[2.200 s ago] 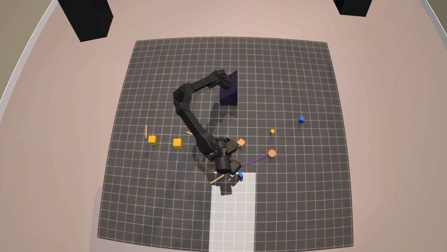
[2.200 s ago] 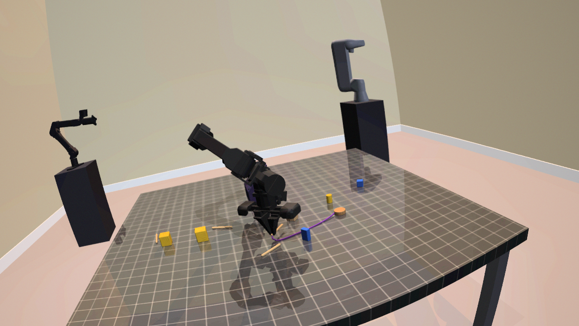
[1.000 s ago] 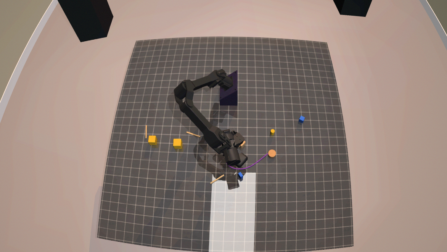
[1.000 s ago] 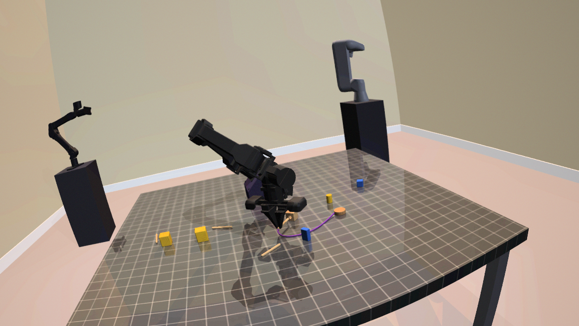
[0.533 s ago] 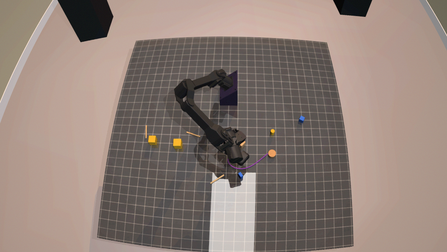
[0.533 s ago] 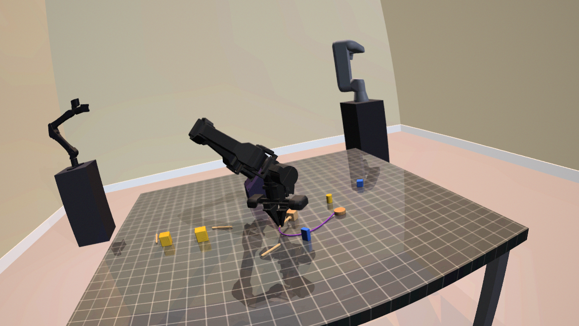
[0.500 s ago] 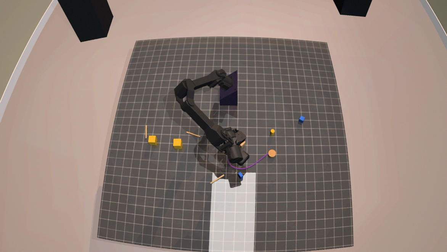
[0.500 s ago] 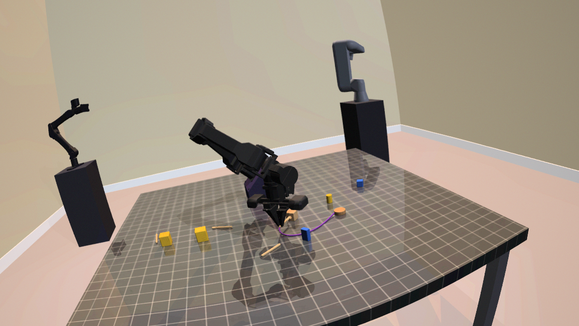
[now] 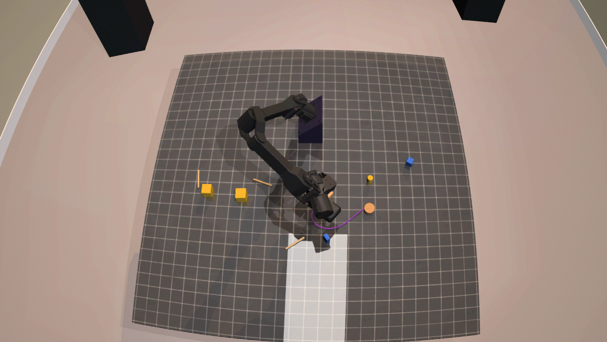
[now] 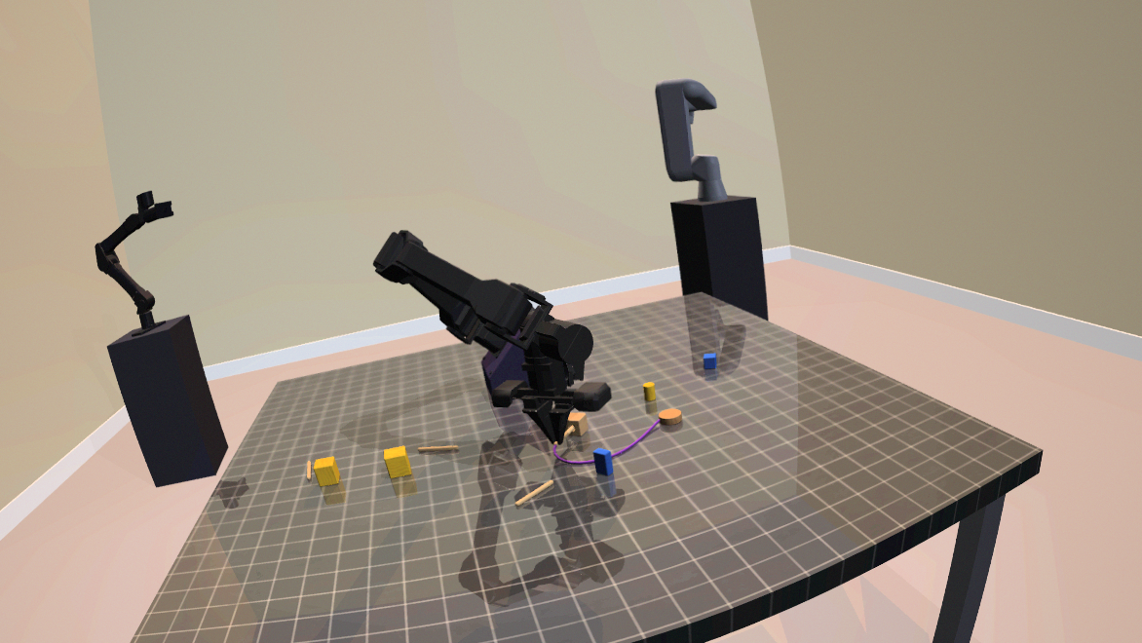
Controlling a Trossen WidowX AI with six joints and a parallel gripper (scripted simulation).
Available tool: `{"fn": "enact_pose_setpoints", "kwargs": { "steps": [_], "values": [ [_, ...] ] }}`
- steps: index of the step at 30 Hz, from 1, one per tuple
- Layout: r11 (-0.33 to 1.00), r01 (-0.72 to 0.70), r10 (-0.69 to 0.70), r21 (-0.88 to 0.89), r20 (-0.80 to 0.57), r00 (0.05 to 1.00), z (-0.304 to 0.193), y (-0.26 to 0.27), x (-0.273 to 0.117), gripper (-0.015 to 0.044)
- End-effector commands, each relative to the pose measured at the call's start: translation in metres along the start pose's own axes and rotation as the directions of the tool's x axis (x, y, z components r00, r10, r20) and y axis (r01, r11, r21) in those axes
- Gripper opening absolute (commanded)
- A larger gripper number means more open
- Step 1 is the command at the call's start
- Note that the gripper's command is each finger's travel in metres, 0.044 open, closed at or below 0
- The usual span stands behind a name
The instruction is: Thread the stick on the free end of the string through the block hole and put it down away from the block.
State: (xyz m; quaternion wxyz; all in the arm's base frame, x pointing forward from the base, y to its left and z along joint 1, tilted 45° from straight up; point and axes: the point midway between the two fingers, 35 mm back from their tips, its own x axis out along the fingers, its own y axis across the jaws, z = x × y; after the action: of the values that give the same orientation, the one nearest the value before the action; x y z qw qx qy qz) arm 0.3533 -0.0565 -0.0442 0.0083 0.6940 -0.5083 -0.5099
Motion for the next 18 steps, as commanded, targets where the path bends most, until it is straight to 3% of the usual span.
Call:
{"fn": "enact_pose_setpoints", "kwargs": {
  "steps": [1,18],
  "values": [
    [1.0,0.004,-0.004,0.004,0.002,1.0,0.006,-0.001,0.0,0.0],
    [1.0,0.004,-0.004,0.003,0.002,1.0,0.03,-0.001,-0.001,0.0]
  ]
}}
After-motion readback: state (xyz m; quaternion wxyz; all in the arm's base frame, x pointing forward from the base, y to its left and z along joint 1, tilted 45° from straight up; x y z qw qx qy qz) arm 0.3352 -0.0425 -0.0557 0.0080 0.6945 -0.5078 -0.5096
